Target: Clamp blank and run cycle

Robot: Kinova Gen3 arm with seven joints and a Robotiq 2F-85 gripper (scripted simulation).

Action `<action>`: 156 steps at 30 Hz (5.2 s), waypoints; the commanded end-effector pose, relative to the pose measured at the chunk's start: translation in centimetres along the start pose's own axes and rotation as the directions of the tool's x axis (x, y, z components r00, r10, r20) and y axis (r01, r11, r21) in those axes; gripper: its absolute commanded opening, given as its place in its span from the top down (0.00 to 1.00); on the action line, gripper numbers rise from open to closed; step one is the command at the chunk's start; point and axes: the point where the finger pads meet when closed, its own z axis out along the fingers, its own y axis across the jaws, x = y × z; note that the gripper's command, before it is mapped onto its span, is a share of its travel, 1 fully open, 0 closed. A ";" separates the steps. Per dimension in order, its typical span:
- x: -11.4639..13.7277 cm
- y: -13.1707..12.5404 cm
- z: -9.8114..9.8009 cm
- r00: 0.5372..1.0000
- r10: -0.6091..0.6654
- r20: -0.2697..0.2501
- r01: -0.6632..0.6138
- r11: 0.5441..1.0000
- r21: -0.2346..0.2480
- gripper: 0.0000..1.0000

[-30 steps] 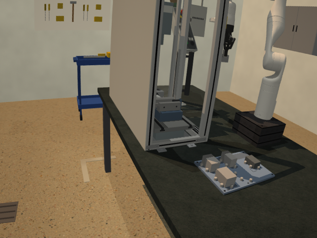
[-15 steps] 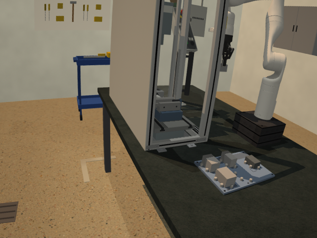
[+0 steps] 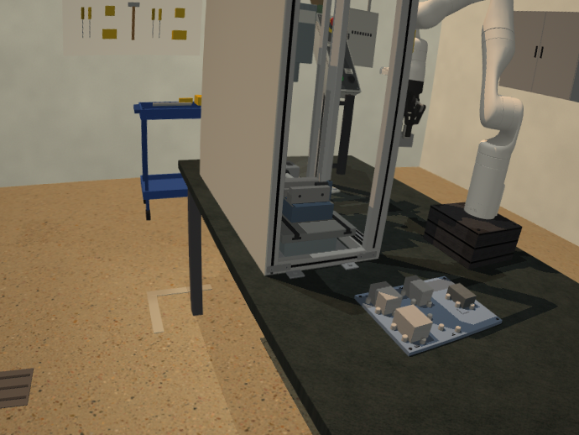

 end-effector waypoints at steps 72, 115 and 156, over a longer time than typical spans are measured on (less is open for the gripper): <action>7.3 0.2 3.1 1.000 0.001 0.003 -0.001 1.000 0.000 0.90; 22.0 -0.8 5.4 1.000 0.001 0.003 -0.001 1.000 0.000 0.90; 29.3 -1.3 6.4 1.000 0.001 0.002 -0.001 1.000 0.000 0.90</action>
